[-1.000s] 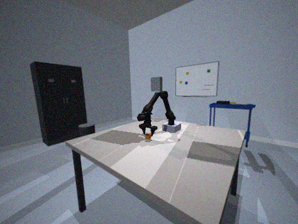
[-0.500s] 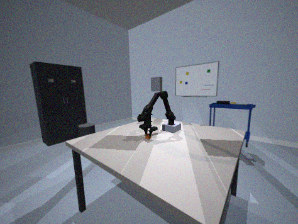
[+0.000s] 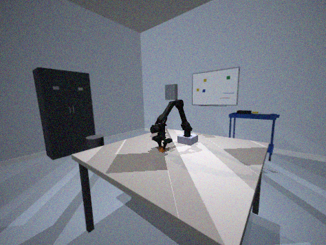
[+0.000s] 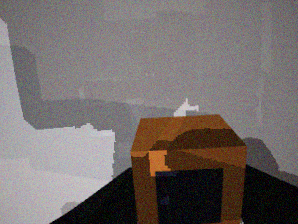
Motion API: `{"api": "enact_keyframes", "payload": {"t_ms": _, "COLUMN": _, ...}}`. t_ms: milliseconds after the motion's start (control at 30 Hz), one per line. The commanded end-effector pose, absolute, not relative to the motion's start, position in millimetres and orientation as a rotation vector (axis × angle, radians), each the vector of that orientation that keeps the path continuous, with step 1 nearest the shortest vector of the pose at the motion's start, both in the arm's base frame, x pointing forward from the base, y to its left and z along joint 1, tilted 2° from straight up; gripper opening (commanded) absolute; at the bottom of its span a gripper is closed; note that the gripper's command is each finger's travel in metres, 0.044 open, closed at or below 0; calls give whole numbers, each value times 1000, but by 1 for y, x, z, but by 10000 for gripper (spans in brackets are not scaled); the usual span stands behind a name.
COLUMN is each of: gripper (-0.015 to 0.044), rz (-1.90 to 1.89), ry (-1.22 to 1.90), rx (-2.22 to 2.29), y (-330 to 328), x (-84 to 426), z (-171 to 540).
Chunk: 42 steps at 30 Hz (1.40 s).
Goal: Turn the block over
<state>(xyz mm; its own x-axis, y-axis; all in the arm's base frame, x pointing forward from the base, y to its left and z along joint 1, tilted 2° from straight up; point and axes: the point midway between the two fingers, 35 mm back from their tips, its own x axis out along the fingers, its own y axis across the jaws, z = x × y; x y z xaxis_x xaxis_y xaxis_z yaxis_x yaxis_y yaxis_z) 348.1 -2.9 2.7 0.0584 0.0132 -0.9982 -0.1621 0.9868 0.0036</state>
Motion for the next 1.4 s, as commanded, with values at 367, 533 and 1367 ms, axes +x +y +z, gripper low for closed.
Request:
{"api": "enact_keyframes", "payload": {"t_ms": 367, "gripper": 0, "rz": 134, "ry": 1468, "rx": -111, "y": -3, "x": 347, "z": 30}}
{"api": "enact_keyframes", "payload": {"t_ms": 533, "gripper": 0, "rz": 136, "ry": 1387, "rx": -100, "y": -3, "x": 349, "z": 26}}
{"api": "enact_keyframes", "payload": {"t_ms": 1367, "gripper": 0, "rz": 150, "ry": 994, "rx": -75, "y": -4, "x": 342, "z": 23}}
